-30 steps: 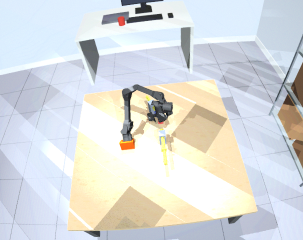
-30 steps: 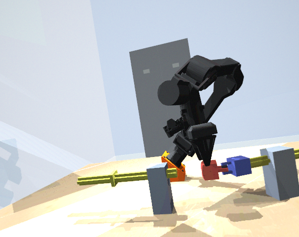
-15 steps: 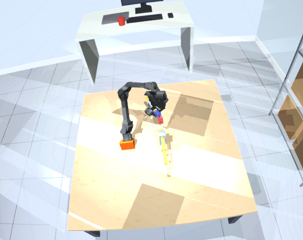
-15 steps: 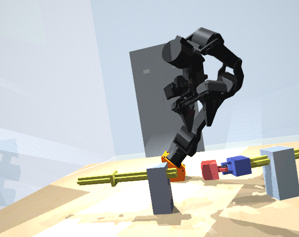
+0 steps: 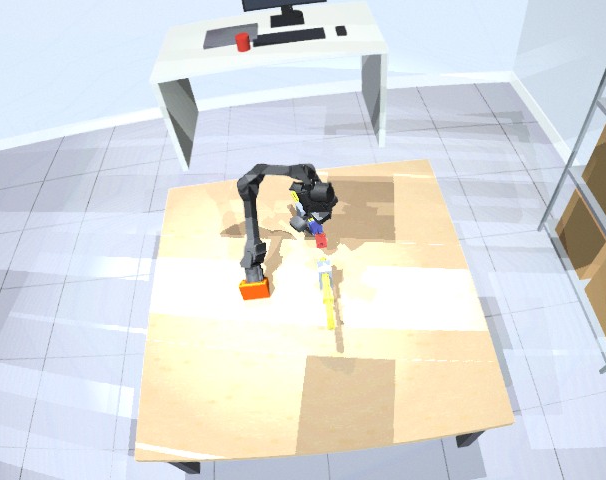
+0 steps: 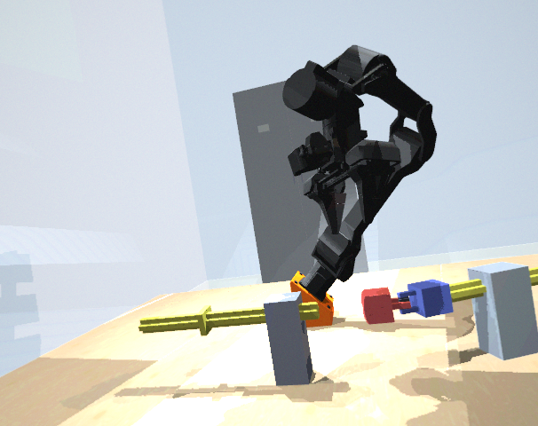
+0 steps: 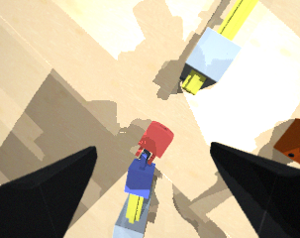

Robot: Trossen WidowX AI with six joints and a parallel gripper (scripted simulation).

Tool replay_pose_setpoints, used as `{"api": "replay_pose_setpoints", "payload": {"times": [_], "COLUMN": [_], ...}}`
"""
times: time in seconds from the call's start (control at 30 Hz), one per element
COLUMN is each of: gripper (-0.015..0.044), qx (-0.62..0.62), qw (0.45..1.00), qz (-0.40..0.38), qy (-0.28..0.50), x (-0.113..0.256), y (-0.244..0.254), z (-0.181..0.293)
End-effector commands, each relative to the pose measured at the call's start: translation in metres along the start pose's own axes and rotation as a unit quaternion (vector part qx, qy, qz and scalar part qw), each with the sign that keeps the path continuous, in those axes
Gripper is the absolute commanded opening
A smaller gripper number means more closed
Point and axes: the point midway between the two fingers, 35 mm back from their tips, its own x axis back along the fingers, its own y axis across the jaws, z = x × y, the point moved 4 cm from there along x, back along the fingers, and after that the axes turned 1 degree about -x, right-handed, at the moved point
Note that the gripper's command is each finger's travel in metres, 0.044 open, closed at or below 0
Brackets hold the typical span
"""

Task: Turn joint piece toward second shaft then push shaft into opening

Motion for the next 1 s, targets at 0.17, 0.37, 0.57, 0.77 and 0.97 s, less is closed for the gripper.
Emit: {"api": "replay_pose_setpoints", "payload": {"times": [0.17, 0.37, 0.57, 0.77, 0.97], "gripper": [0.0440, 0.0440, 0.0440, 0.0440, 0.0440], "qx": [-0.131, -0.219, -0.283, -0.283, -0.242], "qw": [0.989, 0.968, 0.946, 0.946, 0.958], "qz": [0.032, 0.057, 0.079, 0.079, 0.074], "qy": [0.066, 0.106, 0.135, 0.135, 0.132], "x": [-0.032, -0.055, -0.072, -0.072, -0.071], "y": [-0.015, -0.028, -0.039, -0.039, -0.041], "z": [-0.029, -0.045, -0.055, -0.055, -0.067]}}
